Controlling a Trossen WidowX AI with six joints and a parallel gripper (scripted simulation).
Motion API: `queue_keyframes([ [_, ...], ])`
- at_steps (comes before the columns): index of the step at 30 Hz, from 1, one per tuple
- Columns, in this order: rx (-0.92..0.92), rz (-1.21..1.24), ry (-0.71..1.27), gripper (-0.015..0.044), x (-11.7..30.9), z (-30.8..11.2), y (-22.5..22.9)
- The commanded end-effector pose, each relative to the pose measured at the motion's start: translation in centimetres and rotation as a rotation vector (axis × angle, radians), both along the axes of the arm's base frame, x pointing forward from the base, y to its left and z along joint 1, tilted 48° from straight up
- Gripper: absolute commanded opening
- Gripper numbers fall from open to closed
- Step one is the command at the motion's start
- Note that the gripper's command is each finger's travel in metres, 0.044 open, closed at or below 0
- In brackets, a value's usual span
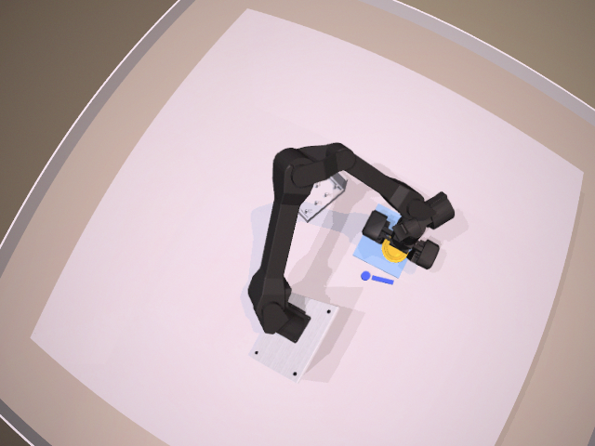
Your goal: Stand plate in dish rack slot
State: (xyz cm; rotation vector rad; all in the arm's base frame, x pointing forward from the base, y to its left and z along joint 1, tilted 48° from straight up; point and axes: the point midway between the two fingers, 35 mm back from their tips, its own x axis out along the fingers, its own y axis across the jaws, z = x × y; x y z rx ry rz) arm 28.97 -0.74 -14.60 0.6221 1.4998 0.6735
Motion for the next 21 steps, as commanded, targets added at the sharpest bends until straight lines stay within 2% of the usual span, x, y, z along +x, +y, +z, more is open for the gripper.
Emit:
queue_keyframes([
  [1, 0.003, 0.000, 0.006, 0.0242, 0.0, 0.0, -0.1],
  [10, -0.010, -0.006, 0.004, 0.0006, 1.3, 3.1, -4.3],
  [21, -0.020, -0.014, -0.001, 0.0000, 2.0, 7.0, -9.3],
])
